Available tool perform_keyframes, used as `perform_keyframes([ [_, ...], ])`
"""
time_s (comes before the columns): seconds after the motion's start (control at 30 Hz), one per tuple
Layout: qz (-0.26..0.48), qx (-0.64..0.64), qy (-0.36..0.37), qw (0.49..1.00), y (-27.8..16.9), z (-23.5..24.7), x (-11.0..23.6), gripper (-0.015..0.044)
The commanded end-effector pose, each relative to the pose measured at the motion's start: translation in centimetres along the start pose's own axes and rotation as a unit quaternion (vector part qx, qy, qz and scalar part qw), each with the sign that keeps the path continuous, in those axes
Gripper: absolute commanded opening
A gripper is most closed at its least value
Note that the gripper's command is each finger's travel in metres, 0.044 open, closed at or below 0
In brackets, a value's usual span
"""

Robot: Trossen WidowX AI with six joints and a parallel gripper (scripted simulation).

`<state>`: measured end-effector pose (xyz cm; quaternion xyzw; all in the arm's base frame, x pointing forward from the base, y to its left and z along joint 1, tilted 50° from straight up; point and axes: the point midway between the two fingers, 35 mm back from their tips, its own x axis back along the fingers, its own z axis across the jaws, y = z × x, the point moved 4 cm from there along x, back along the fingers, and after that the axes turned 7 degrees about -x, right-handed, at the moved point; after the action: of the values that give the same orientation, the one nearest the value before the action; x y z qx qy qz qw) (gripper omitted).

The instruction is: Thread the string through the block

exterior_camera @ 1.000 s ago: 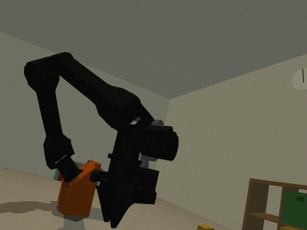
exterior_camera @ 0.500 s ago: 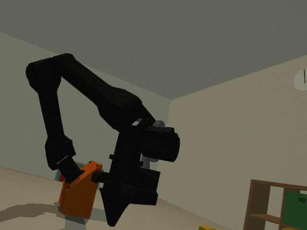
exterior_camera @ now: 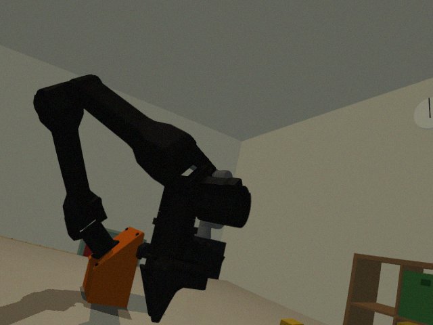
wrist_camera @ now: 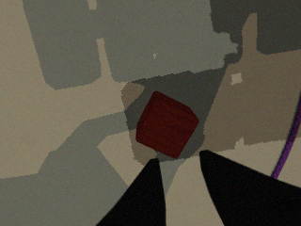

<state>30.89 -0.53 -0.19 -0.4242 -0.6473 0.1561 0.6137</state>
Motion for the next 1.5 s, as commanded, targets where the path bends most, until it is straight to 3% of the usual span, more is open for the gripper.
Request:
perform_keyframes([
  [0.0, 0.000, -0.178, -0.002, 0.984, -1.3, -0.8, 0.0, 0.0184],
  [0.17, -0.002, -0.437, -0.001, 0.899, -3.0, -1.7, 0.1, 0.0315],
  [0.33, -0.002, -0.663, -0.001, 0.749, -4.7, -2.5, 0.1, 0.0440],
  [0.53, -0.002, -0.867, -0.001, 0.498, -6.8, -3.4, 0.2, 0.0440],
  [0.73, -0.002, -0.954, -0.002, 0.300, -8.4, -3.9, 0.2, 0.0440],
  [1.0, -0.002, -1.000, -0.004, 0.014, -10.4, -4.5, 0.2, 0.0440],
  [1.27, -0.004, -0.963, -0.006, -0.271, -12.4, -4.9, 0.2, 0.0440],
  [1.33, -0.004, -0.949, -0.006, -0.316, -12.6, -4.9, 0.2, 0.0440],
  [1.47, -0.004, -0.947, -0.006, -0.320, -12.6, -4.9, 0.2, 0.0440],
])
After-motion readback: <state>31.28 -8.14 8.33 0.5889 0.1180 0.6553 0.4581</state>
